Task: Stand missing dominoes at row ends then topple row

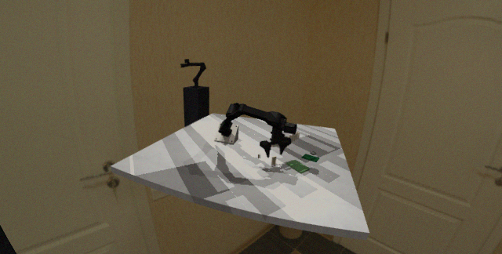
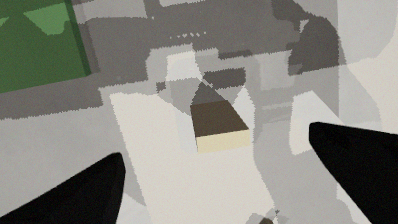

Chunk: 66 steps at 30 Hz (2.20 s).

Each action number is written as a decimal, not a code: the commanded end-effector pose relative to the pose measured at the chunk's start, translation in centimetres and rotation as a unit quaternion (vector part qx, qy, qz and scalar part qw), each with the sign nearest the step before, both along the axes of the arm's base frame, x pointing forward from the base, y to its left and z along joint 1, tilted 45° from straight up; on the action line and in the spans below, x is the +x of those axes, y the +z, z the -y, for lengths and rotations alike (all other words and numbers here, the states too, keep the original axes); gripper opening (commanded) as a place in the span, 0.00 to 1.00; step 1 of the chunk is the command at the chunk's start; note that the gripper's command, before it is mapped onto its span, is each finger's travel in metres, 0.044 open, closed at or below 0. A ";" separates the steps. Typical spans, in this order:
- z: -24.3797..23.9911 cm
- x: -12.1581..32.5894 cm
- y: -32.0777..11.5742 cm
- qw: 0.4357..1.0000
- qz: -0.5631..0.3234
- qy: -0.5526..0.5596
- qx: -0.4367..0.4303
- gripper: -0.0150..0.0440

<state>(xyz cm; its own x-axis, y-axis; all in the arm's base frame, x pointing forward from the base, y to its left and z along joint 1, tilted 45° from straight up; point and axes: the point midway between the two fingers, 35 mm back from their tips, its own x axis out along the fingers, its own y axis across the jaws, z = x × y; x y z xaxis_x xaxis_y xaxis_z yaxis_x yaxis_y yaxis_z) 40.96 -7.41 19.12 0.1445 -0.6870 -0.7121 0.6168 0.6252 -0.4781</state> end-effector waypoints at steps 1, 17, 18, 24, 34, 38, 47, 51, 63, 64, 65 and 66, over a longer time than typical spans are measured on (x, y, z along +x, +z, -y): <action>1.1 0.0 -0.8 1.000 0.004 0.002 -0.002 1.00; 2.2 0.2 -1.8 1.000 0.004 0.002 -0.002 0.87; 2.2 0.2 -1.8 1.000 0.004 0.002 -0.002 0.82; 2.2 0.2 -1.8 1.000 0.004 0.002 -0.002 0.56; 2.2 0.2 -1.8 1.000 0.004 0.002 -0.002 0.44; 1.2 0.2 -0.9 1.000 0.007 0.006 -0.003 0.44; -7.0 -2.2 7.5 0.998 0.039 0.052 -0.005 0.44; -7.2 -2.2 7.3 0.998 0.032 0.058 -0.005 0.44; -19.7 -8.5 -5.7 0.813 -0.385 0.431 -0.076 0.44; -20.5 -9.5 -6.7 0.779 -0.420 0.458 -0.084 0.44; -21.1 -10.5 -7.7 0.745 -0.452 0.482 -0.091 0.44; -21.5 -11.3 -8.3 0.721 -0.472 0.498 -0.096 0.44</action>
<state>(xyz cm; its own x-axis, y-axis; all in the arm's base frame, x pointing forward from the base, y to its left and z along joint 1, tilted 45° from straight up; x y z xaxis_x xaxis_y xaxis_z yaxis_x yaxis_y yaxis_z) 32.89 11.85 13.78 0.1723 -0.6568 -0.7341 -0.5011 0.5832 -0.6393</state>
